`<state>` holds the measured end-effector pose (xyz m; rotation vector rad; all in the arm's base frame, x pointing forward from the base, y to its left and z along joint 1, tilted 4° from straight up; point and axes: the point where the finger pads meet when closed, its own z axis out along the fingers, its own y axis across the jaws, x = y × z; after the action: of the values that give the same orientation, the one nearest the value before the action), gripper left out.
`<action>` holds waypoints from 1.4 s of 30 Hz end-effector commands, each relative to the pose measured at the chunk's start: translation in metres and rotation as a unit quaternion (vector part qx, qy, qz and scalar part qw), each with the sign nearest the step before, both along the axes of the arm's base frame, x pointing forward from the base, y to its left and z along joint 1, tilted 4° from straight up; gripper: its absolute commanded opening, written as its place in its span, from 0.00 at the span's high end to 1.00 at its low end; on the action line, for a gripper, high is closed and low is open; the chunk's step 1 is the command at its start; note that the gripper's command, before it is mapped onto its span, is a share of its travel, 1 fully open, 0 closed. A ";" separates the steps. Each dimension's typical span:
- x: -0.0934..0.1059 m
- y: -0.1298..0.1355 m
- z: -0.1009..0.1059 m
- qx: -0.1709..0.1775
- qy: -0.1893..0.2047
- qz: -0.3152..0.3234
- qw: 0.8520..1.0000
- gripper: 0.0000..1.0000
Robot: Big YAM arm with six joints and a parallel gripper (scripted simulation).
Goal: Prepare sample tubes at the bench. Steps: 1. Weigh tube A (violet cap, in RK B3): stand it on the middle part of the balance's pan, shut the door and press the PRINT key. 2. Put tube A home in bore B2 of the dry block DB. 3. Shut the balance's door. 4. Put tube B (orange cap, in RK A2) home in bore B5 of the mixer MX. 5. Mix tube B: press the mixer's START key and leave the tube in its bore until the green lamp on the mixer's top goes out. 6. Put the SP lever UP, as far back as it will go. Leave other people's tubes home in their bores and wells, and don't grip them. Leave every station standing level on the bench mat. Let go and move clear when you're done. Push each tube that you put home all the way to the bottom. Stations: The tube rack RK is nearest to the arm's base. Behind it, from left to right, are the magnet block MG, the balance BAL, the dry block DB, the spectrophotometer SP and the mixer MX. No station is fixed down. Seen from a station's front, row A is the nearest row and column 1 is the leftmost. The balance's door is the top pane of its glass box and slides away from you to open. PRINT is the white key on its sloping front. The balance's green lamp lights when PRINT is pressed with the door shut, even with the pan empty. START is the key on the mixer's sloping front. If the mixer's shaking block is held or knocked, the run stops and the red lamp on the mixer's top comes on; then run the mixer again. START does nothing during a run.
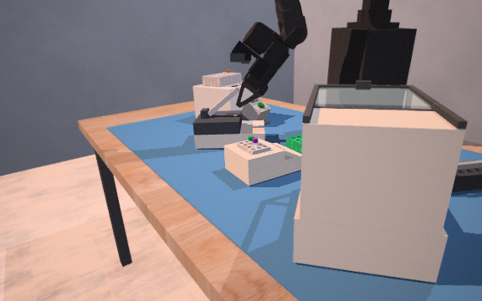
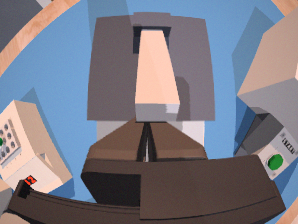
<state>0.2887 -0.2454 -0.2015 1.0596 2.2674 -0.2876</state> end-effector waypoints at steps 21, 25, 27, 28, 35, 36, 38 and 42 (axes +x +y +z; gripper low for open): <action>-0.009 -0.001 0.011 -0.011 -0.010 -0.002 1.000 1.00; -0.011 0.000 0.013 -0.006 -0.004 -0.002 1.000 1.00; -0.011 0.000 0.013 -0.006 -0.004 -0.002 1.000 1.00; -0.009 -0.001 0.014 -0.007 -0.005 -0.001 1.000 1.00; -0.021 0.008 0.005 0.004 0.008 -0.002 1.000 1.00; -0.019 0.006 0.007 0.000 0.003 -0.002 1.000 1.00; -0.018 0.005 0.009 -0.004 -0.002 -0.002 1.000 1.00; -0.016 0.003 0.010 -0.008 -0.006 -0.002 1.000 1.00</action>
<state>0.2780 -0.2397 -0.1926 1.0591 2.2593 -0.2872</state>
